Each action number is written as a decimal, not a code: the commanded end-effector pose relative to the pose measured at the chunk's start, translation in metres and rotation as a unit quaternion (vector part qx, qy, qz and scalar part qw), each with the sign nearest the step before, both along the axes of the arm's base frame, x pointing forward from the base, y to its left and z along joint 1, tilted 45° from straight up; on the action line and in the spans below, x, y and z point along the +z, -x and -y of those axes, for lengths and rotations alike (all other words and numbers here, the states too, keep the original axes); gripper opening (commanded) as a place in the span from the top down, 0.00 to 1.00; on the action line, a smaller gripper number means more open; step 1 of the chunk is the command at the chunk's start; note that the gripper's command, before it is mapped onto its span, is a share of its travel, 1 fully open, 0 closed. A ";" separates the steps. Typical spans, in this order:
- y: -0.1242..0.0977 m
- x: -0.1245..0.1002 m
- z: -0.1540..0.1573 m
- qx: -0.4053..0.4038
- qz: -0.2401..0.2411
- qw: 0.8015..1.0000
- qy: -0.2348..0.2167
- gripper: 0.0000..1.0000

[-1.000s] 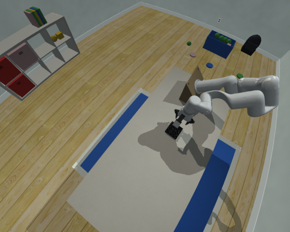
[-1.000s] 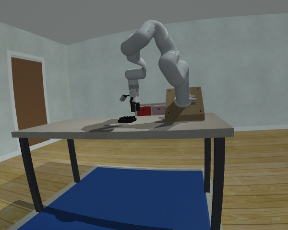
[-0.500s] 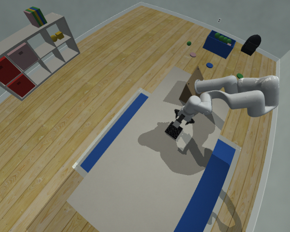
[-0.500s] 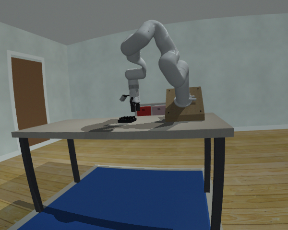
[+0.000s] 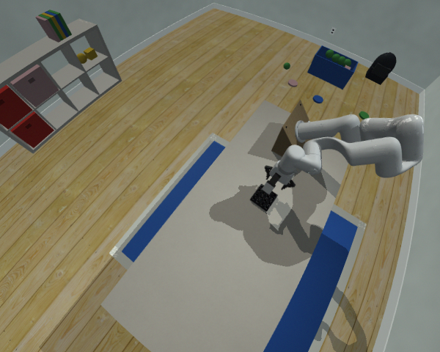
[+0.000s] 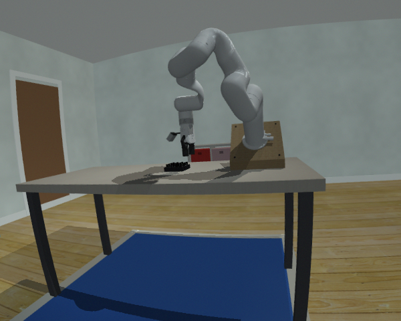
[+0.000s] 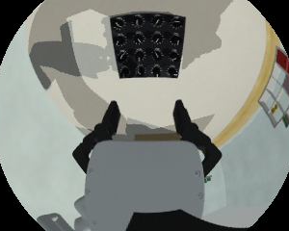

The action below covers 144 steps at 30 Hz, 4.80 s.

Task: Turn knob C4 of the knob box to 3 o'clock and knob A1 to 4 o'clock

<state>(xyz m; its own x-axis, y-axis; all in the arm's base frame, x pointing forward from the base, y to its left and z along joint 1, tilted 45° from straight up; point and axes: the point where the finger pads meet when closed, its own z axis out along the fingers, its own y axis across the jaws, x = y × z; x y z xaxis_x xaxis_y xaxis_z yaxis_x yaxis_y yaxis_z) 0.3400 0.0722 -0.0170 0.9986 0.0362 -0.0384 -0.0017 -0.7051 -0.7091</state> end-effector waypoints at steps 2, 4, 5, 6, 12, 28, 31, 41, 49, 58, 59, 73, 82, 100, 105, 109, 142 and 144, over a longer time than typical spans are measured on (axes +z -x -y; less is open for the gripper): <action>-0.001 0.001 0.001 -0.001 0.001 1.000 0.000 0.00; -0.001 0.001 0.001 -0.001 0.001 1.000 0.000 0.00; -0.001 0.001 0.001 -0.001 0.001 1.000 0.000 0.00; -0.001 0.001 0.001 -0.001 0.001 1.000 0.000 0.00; -0.001 0.001 0.001 -0.001 0.001 1.000 0.000 0.00; -0.001 0.001 0.001 -0.001 0.001 1.000 0.000 0.00; -0.001 0.001 0.001 -0.001 0.001 1.000 0.000 0.00; -0.001 0.001 0.001 -0.001 0.001 1.000 0.000 0.00; -0.027 -0.012 0.031 0.007 0.009 1.000 0.000 0.00; -0.036 -0.018 0.045 0.010 0.012 1.000 0.000 0.81; -0.036 -0.018 0.045 0.010 0.012 1.000 0.000 0.81; -0.036 -0.018 0.045 0.010 0.012 1.000 0.000 0.81; -0.036 -0.018 0.045 0.010 0.012 1.000 0.000 0.81; -0.036 -0.020 0.044 0.010 0.012 1.000 0.000 0.81; -0.036 -0.022 0.041 0.010 0.012 1.000 0.000 0.81; -0.036 -0.023 0.040 0.010 0.012 1.000 0.000 0.81; -0.034 -0.047 0.016 0.010 0.012 1.000 0.000 0.81; -0.034 -0.048 0.015 0.010 0.012 1.000 0.000 0.81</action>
